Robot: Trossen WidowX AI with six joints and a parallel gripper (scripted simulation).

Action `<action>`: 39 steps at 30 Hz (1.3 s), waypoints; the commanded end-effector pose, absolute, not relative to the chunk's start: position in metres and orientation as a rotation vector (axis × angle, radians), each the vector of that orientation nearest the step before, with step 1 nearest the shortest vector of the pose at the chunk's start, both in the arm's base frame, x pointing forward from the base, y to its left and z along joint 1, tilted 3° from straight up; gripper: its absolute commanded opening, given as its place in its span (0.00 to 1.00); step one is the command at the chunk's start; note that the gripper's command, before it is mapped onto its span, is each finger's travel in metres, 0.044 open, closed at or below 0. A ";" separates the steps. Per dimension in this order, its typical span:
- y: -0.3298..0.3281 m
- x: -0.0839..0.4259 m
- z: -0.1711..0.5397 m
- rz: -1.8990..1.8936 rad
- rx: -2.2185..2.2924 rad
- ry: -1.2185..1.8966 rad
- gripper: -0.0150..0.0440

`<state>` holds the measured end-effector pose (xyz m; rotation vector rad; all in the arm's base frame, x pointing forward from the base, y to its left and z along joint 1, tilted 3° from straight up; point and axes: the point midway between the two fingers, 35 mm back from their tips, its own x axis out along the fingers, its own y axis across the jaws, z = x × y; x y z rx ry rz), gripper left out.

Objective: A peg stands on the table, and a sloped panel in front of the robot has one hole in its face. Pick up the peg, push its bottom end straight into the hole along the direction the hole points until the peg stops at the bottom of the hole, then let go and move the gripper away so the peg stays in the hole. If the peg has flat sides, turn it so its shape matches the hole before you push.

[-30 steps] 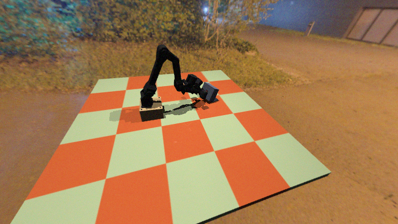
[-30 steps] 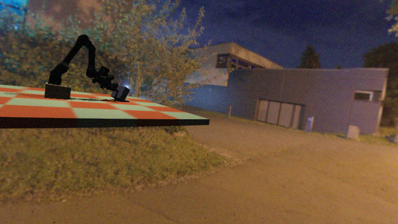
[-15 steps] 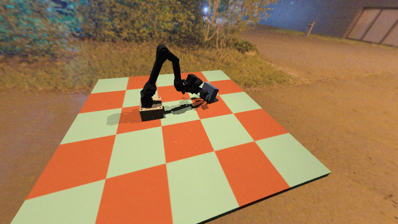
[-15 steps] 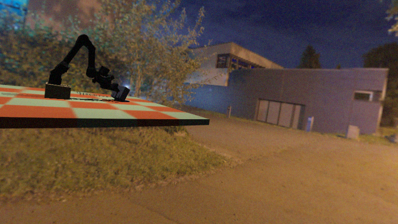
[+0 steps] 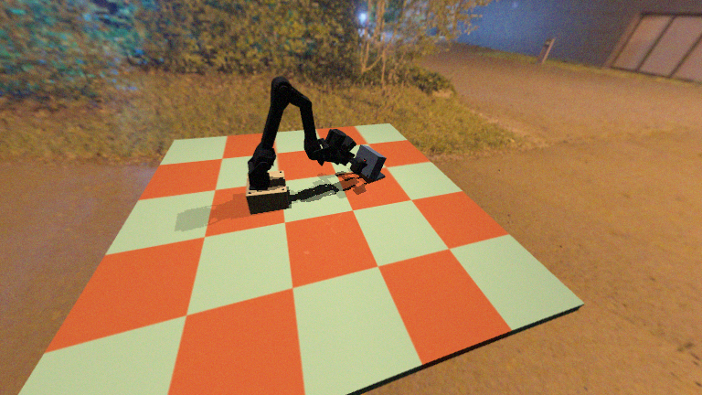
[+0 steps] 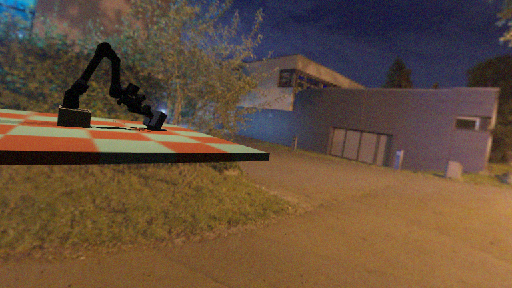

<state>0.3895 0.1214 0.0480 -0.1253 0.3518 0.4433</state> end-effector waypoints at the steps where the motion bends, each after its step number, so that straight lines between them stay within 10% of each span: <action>1: 0.119 0.383 0.049 0.448 -0.128 0.357 1.00; 39: 0.103 0.356 0.068 0.446 -0.127 0.355 1.00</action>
